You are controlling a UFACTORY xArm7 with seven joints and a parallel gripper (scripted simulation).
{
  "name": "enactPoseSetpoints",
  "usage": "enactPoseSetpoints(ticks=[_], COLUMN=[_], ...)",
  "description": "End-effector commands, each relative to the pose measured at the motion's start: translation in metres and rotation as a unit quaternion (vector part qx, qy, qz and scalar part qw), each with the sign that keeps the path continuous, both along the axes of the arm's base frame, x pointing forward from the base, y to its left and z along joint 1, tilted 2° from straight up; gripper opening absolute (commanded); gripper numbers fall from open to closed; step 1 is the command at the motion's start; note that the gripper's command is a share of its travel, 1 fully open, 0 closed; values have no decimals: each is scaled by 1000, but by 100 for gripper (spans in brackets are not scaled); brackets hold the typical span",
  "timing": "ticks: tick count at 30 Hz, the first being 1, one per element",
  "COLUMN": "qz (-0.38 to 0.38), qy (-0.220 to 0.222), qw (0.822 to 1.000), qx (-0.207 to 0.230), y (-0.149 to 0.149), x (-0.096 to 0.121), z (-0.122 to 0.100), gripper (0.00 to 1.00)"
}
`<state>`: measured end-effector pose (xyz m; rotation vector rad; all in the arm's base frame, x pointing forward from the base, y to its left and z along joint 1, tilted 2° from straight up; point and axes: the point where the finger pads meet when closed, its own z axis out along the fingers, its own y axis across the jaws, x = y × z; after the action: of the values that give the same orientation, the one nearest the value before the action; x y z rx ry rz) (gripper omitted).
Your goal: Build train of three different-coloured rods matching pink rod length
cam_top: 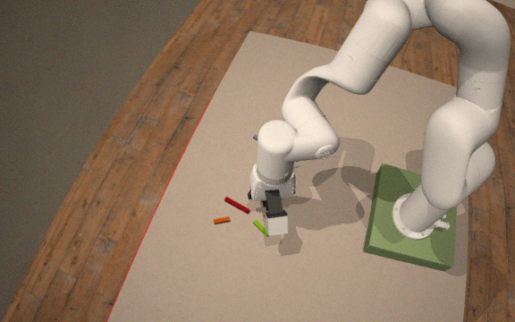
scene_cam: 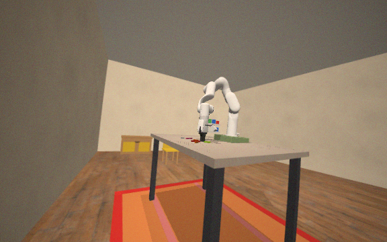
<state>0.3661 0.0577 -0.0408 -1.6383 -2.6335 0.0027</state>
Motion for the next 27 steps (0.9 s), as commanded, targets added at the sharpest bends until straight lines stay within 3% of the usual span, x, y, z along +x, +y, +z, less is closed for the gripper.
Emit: enactPoseSetpoints(ticks=[1,21,27], qz=[0,0,0], qy=[-2,-2,-2], qw=[1000,1000,1000], qx=[0,0,0], y=[0,0,0], x=[1,1,2], z=[1,2,22], gripper=[4,4,4])
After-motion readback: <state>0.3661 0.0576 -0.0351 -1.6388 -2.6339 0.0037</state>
